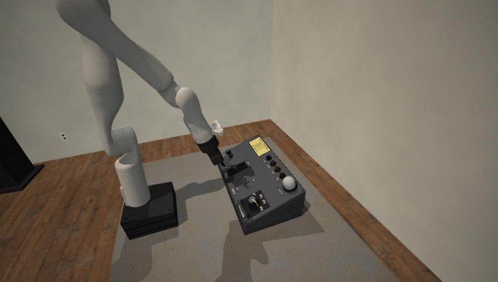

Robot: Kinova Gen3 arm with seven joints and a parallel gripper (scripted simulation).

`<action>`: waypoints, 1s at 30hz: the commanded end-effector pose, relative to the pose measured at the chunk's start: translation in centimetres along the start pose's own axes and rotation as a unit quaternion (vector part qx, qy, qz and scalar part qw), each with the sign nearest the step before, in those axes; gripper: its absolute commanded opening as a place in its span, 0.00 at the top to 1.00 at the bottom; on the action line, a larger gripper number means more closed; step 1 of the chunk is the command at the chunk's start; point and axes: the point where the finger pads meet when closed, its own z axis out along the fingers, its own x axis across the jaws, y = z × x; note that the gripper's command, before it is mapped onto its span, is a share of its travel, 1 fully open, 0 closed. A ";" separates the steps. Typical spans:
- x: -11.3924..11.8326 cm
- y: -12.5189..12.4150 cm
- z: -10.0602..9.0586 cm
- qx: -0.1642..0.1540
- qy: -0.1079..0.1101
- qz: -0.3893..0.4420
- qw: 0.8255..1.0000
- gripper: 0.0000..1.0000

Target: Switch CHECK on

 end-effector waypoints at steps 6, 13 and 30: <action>1.1 0.0 -0.8 0.003 0.008 0.011 1.000 1.00; 1.1 0.0 -1.3 0.003 0.008 0.011 1.000 1.00; 1.1 0.0 -1.7 0.003 0.008 0.011 1.000 1.00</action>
